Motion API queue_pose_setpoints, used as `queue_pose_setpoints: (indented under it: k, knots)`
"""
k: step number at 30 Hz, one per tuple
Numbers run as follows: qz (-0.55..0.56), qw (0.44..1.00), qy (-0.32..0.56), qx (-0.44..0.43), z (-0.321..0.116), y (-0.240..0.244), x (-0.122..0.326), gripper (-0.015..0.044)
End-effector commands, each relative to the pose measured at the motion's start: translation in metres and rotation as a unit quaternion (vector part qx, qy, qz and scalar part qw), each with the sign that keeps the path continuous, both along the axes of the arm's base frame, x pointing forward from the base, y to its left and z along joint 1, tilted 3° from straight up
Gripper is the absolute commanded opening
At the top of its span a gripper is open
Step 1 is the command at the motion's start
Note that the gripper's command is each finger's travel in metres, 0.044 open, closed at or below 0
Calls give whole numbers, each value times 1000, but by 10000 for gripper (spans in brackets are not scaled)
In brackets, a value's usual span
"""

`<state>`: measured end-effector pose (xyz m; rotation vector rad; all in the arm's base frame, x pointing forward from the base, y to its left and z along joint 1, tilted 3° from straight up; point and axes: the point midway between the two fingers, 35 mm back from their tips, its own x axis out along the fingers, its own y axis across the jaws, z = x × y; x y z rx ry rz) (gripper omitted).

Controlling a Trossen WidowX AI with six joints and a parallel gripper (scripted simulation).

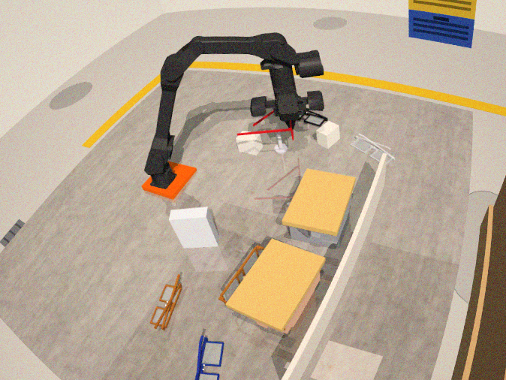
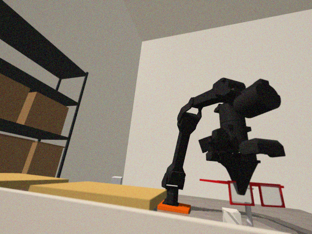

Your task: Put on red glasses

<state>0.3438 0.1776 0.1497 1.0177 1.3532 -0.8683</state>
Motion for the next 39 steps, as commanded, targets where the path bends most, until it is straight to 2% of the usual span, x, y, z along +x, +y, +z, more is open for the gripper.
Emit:
queue_pose_setpoints:
  k: [1,9,39]
  knots:
    - [-3,1000,5,-4,-17,0,0,0]
    - [-3,1000,6,-4,-45,1,0,0]
    - [-3,1000,5,-4,-45,-6,16,0]
